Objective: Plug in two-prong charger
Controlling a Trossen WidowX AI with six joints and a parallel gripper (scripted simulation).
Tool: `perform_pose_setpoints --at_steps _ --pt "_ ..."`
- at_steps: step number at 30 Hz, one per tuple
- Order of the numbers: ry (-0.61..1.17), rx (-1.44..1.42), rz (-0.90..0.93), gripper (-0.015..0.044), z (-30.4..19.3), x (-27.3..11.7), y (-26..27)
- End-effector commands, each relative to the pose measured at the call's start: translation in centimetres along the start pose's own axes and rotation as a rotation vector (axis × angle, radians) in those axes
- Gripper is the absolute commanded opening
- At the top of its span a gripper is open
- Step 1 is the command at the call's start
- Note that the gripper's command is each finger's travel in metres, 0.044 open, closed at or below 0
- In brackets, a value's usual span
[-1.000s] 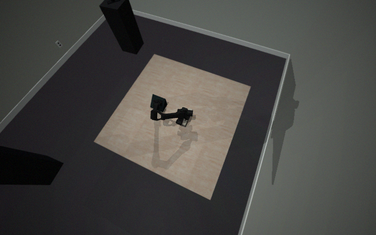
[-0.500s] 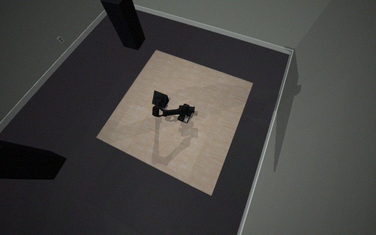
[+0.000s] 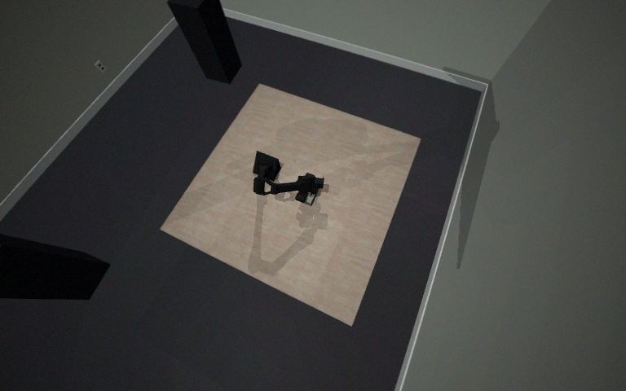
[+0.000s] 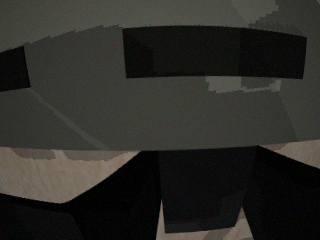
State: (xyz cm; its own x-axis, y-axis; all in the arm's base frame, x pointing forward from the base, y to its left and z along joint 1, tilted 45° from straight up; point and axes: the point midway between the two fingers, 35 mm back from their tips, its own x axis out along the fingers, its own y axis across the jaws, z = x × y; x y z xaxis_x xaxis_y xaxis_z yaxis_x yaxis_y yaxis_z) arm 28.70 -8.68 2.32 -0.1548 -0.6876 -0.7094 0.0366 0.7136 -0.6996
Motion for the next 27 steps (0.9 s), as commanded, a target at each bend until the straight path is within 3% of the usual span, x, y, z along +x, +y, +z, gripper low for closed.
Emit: perform_pose_setpoints --at_steps 1,17,27 --pt "-0.002 0.002 0.001 0.0026 0.07 -0.03 0.00" --pt "-0.003 0.002 0.001 0.0440 0.06 -0.02 0.00" --pt "-0.008 0.007 0.001 0.0440 -0.21 0.00 0.00"
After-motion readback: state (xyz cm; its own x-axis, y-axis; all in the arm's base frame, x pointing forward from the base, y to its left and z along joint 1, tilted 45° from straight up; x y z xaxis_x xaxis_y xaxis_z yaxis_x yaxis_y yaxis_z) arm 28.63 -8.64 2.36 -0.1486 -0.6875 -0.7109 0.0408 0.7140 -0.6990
